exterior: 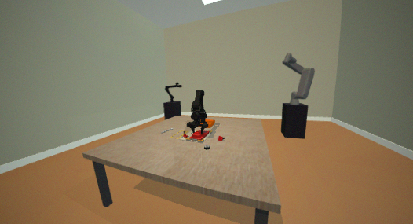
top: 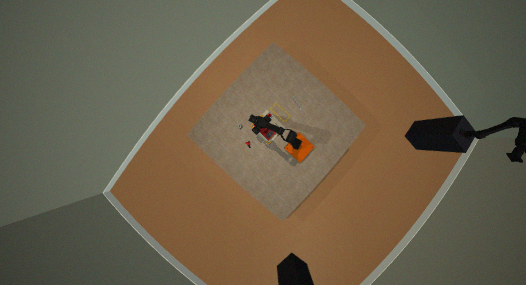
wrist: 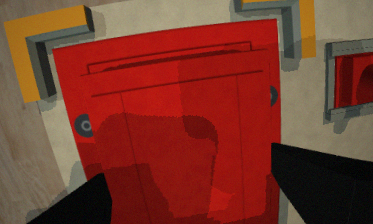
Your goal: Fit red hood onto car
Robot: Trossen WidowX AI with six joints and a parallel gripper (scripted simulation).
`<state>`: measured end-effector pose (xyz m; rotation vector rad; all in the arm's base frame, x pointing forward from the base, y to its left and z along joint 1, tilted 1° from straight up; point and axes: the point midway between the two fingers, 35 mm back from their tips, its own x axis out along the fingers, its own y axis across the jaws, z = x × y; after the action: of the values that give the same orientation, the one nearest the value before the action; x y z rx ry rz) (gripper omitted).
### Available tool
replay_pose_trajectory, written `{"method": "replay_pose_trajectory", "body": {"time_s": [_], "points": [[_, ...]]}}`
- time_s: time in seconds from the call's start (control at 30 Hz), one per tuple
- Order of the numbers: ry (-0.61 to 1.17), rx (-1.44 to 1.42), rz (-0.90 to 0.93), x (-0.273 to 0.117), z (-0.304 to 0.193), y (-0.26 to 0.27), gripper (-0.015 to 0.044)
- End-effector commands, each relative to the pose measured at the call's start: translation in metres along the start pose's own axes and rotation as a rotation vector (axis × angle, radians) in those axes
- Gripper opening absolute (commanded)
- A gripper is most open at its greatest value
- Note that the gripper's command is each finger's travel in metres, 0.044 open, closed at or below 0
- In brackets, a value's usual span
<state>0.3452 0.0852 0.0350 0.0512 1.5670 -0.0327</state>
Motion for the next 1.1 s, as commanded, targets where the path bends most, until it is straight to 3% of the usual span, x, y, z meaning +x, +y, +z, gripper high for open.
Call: {"method": "replay_pose_trajectory", "body": {"time_s": [0.0, 0.17, 0.4, 1.07], "points": [[0.000, 0.000, 0.000, 0.000, 0.000, 0.000, 0.0440], [-0.001, 0.000, -0.001, -0.011, 0.001, 0.000, 0.0440], [-0.006, 0.000, -0.004, -0.069, 0.000, 0.001, 0.0440], [-0.007, 0.000, -0.004, -0.071, -0.001, 0.000, 0.0440]]}}
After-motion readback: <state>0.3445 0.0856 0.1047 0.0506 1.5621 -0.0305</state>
